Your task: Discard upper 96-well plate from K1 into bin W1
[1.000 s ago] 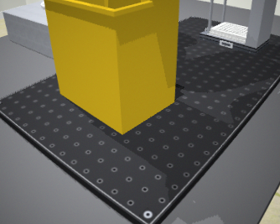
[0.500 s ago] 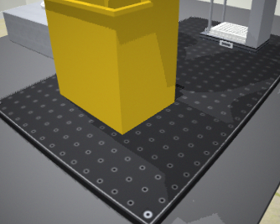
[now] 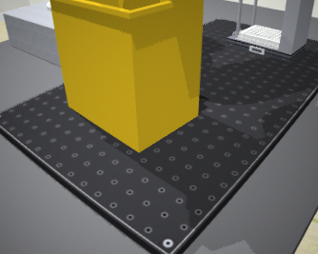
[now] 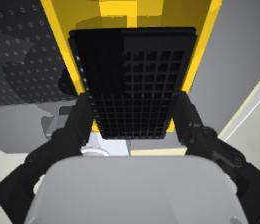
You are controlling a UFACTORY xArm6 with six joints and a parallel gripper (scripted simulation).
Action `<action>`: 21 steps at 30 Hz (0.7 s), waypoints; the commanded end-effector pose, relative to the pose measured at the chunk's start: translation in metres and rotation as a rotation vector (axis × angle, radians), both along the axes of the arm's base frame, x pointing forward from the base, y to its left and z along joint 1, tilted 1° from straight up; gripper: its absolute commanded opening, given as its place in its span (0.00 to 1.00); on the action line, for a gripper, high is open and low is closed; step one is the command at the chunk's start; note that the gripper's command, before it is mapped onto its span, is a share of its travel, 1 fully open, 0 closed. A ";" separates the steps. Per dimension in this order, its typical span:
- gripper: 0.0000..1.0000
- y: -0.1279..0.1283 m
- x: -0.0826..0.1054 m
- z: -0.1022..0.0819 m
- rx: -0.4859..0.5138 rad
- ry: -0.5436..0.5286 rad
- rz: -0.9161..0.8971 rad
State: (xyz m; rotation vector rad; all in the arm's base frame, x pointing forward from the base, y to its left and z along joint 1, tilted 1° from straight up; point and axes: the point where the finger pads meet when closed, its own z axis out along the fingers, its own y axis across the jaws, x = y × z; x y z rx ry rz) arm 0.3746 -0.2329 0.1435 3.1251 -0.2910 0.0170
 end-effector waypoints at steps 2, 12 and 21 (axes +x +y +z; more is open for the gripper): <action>0.00 -0.001 0.001 0.001 -0.002 -0.004 0.000; 0.00 -0.001 0.001 0.000 -0.002 -0.004 0.000; 0.00 -0.001 0.001 -0.002 -0.002 -0.004 0.000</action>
